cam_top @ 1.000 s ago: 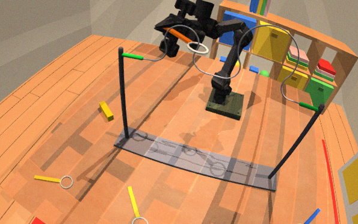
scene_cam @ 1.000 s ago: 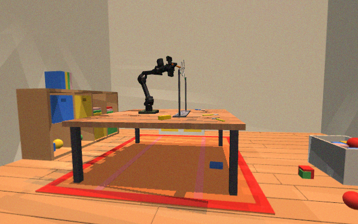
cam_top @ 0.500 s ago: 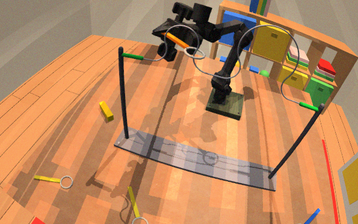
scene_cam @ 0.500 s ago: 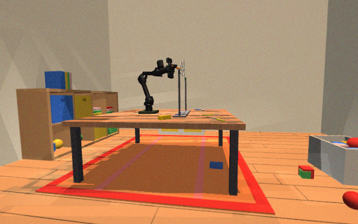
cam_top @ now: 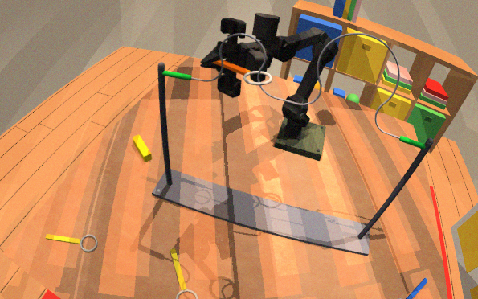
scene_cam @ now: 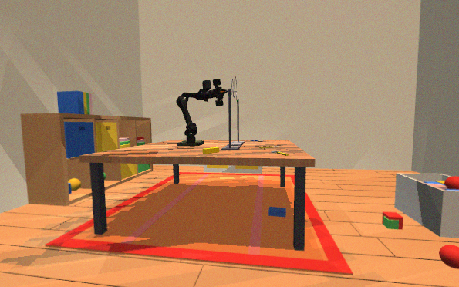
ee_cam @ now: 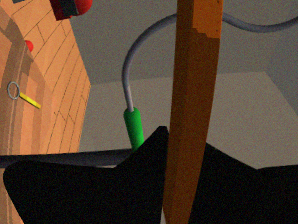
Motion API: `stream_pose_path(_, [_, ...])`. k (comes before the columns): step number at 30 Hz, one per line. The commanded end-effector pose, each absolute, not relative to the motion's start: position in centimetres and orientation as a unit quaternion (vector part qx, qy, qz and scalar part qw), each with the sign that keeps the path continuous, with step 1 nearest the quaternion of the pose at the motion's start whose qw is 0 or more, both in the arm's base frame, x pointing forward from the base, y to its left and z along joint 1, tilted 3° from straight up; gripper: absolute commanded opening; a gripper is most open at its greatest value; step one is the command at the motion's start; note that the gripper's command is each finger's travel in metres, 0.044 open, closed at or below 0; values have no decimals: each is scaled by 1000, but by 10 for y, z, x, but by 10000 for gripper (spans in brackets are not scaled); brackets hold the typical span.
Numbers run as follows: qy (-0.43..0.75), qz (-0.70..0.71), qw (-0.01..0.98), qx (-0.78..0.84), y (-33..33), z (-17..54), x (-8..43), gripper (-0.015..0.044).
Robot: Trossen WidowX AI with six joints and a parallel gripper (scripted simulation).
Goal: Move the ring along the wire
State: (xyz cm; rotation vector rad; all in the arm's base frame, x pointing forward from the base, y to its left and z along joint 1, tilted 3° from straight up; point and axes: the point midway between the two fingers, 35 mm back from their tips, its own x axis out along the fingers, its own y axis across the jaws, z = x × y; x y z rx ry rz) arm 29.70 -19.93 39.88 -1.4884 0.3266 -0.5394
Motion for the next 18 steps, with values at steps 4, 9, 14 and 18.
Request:
stream_pose_path(4, [163, -229, 750, -598, -194, 372, 297, -150])
stream_pose_path(9, [174, -219, 787, -550, -189, 354, 297, -150])
stream_pose_path(14, [185, -207, 821, -500, -181, 337, 298, -150])
stream_pose_path(18, [193, -197, 845, -458, -173, 325, 299, -150])
